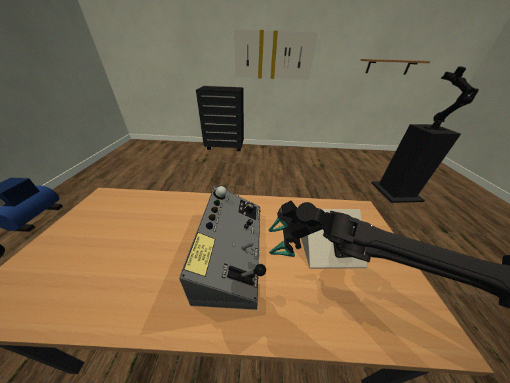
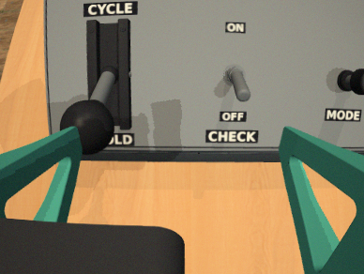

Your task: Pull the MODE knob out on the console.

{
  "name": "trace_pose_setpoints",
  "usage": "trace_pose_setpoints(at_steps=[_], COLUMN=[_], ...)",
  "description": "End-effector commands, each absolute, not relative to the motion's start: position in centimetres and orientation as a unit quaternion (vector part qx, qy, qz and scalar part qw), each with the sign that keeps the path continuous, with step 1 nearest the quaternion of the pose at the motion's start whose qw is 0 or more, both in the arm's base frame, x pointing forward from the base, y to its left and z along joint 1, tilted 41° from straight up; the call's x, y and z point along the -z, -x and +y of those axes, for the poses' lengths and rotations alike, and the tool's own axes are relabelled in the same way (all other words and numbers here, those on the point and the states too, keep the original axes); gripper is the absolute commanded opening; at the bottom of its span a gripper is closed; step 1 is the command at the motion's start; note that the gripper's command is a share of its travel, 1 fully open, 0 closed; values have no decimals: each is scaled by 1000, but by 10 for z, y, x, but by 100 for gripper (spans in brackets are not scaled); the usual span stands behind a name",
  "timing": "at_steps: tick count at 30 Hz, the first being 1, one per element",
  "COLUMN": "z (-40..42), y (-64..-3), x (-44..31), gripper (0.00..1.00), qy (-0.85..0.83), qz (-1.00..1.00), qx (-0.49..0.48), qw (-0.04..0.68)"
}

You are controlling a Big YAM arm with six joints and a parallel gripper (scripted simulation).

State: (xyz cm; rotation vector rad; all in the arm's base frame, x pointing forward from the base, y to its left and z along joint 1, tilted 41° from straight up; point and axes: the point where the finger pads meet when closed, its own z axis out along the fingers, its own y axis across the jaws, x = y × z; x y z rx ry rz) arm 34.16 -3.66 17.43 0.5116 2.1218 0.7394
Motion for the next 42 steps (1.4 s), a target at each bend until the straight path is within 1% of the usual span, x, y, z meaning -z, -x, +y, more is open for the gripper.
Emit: trace_pose_setpoints(at_steps=[1,2,4,8,11,13,19,25,42], z=[-83,-96,-96,-156,-171,-198,-233,-242,-236], y=[-370,-372,-372,-370,-366,-357,-339,-332,-337], x=[-186,-177,-177,-127,-114,-88,-51,-39,-41], gripper=[100,100,100,100,100,100,100,100,100], qy=[-188,-187,-187,-184,-184,-185,-188,-189,-181], qz=[839,841,841,848,848,846,840,837,838], qx=[-265,-262,-262,-256,-256,-257,-260,-261,-264], qw=[437,434,434,426,426,429,438,443,441])
